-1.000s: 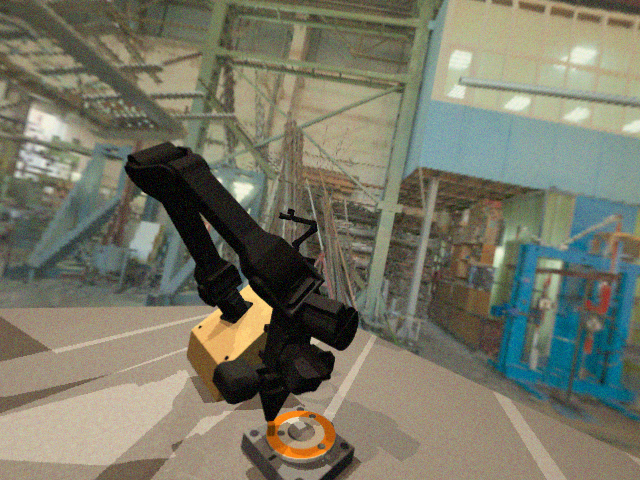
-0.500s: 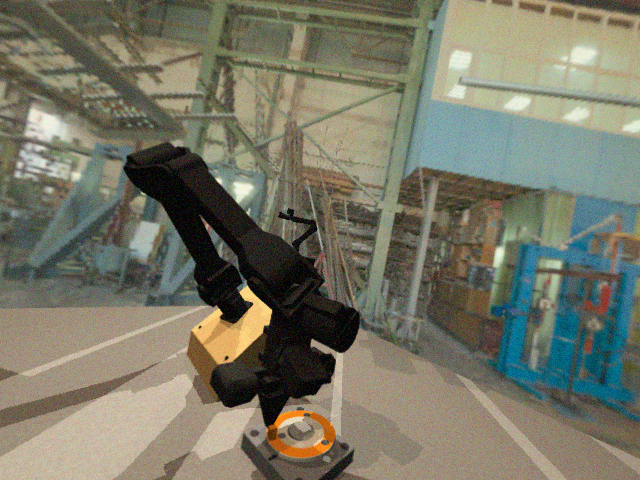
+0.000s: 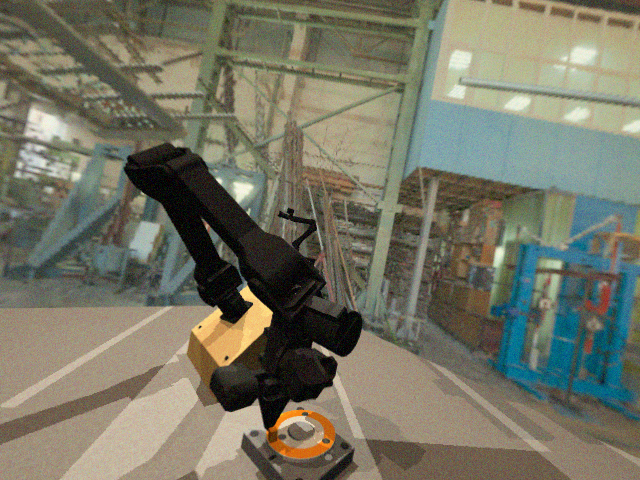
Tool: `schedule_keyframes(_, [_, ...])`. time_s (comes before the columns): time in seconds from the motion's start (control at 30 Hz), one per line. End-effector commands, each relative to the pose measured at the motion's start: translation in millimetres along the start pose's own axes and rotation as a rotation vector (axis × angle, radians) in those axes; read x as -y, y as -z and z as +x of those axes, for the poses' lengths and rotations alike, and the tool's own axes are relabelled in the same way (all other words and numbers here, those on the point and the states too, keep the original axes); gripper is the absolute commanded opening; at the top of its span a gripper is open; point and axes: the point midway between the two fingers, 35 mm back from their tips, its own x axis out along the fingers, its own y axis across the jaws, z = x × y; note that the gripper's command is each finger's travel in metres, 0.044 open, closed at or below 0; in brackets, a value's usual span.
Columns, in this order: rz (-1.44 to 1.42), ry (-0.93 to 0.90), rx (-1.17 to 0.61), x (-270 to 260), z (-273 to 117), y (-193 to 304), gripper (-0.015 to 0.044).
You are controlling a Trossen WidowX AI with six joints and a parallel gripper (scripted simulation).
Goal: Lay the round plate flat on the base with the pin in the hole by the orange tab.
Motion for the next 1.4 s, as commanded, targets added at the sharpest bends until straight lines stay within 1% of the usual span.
schedule_keyframes(0.0, [0.019, 0.004, 0.017, 3, -1, -7, 0.0000])
schedule_keyframes(1.07, [0.019, 0.004, 0.018, 6, -3, -17, 0.0000])
schedule_keyframes(1.37, [0.019, 0.001, 0.018, 5, -46, -15, 0.0000])
